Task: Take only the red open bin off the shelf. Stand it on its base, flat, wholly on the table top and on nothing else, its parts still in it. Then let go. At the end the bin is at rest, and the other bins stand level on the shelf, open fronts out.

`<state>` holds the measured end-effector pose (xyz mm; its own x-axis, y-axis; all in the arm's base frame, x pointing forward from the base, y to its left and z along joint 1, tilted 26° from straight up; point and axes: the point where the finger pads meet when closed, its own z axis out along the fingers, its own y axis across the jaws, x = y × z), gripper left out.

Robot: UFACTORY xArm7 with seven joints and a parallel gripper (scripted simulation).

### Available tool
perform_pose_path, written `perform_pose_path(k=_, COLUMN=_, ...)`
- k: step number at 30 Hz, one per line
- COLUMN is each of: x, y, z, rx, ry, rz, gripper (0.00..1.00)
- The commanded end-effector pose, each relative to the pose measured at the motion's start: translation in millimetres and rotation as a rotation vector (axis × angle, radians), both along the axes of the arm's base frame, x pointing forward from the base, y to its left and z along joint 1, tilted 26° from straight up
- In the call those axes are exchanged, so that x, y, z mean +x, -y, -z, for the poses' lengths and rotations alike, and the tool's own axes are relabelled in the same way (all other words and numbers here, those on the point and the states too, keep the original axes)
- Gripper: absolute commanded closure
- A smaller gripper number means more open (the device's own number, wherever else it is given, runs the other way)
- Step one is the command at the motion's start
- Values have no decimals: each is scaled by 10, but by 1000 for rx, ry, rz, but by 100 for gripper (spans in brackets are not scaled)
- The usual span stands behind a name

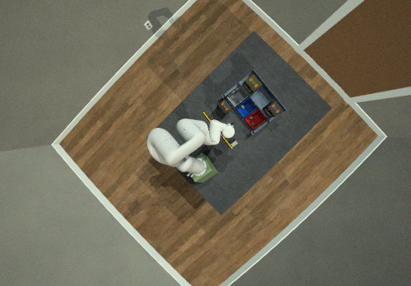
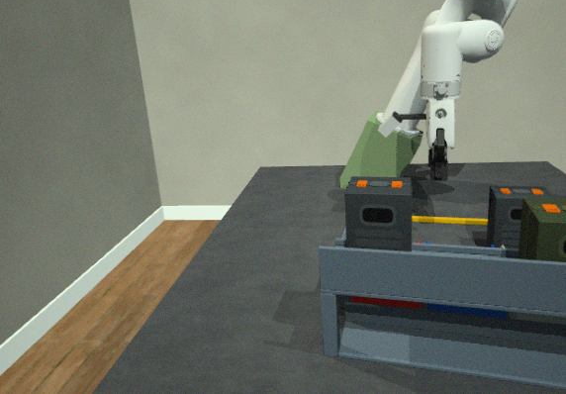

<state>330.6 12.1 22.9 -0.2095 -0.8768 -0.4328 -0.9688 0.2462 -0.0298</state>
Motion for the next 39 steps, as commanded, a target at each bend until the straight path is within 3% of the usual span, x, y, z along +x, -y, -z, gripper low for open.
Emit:
perform_pose_path(k=1, x=300, y=237, z=55, rx=-1, ry=4, rz=4, gripper=0)
perform_pose_path(k=14, x=378, y=298, z=72, rx=-1, ry=4, rz=4, gripper=0)
perform_pose_path(k=19, x=756, y=596, z=155, rx=-1, ry=4, rz=4, gripper=0)
perform_pose_path(k=31, x=756, y=596, z=155, rx=-1, ry=4, rz=4, gripper=0)
perform_pose_path(k=36, x=1134, y=894, z=238, rx=-2, ry=4, rz=4, gripper=0)
perform_pose_path(k=39, x=1134, y=894, z=238, rx=-2, ry=4, rz=4, gripper=0)
